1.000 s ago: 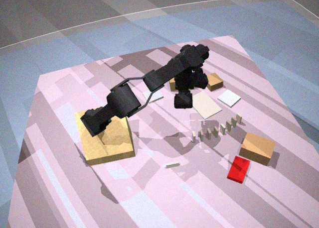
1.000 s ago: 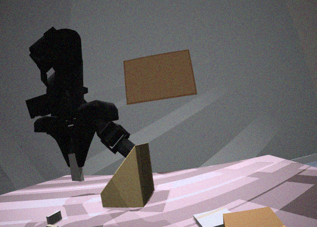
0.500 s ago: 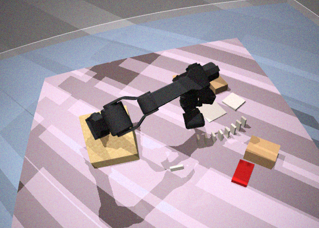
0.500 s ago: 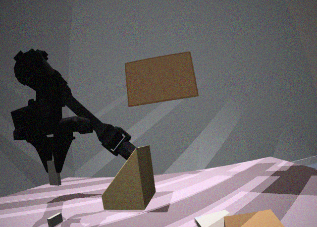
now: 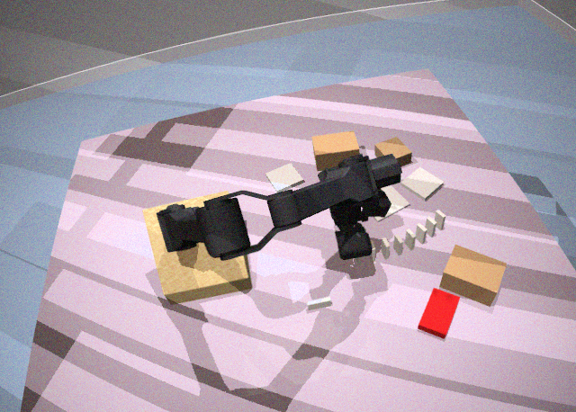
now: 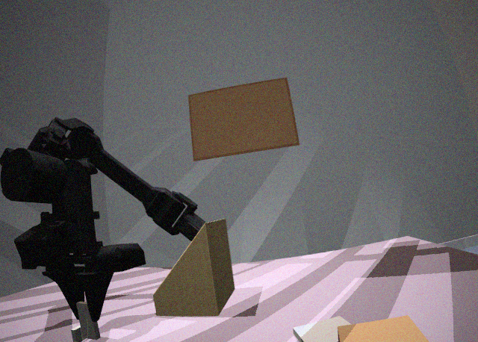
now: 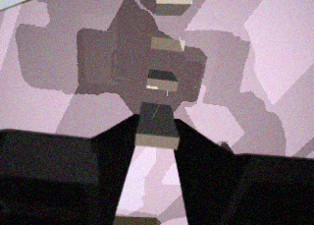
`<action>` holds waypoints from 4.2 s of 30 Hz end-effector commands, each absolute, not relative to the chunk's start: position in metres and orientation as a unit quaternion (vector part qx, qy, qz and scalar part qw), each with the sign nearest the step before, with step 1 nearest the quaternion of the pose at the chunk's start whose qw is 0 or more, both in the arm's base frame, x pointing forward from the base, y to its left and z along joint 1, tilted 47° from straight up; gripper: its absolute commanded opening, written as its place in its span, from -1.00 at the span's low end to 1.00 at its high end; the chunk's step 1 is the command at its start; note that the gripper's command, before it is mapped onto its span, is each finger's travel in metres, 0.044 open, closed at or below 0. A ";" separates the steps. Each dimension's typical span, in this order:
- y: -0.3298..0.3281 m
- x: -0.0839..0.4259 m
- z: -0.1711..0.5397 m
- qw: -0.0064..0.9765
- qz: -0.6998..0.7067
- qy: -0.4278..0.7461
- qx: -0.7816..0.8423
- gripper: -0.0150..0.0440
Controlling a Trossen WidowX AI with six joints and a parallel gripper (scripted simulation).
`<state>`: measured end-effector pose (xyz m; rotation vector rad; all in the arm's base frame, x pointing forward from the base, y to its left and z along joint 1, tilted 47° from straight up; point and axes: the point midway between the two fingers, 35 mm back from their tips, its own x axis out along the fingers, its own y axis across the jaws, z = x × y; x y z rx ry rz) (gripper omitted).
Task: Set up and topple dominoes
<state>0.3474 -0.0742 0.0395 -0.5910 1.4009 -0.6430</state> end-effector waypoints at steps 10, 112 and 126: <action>-0.110 0.339 0.008 0.670 -0.289 0.628 -0.272 -0.13; -0.197 0.278 0.062 0.665 -0.284 0.631 -0.282 -0.42; -0.086 0.270 0.155 0.665 -0.281 0.632 -0.280 -0.42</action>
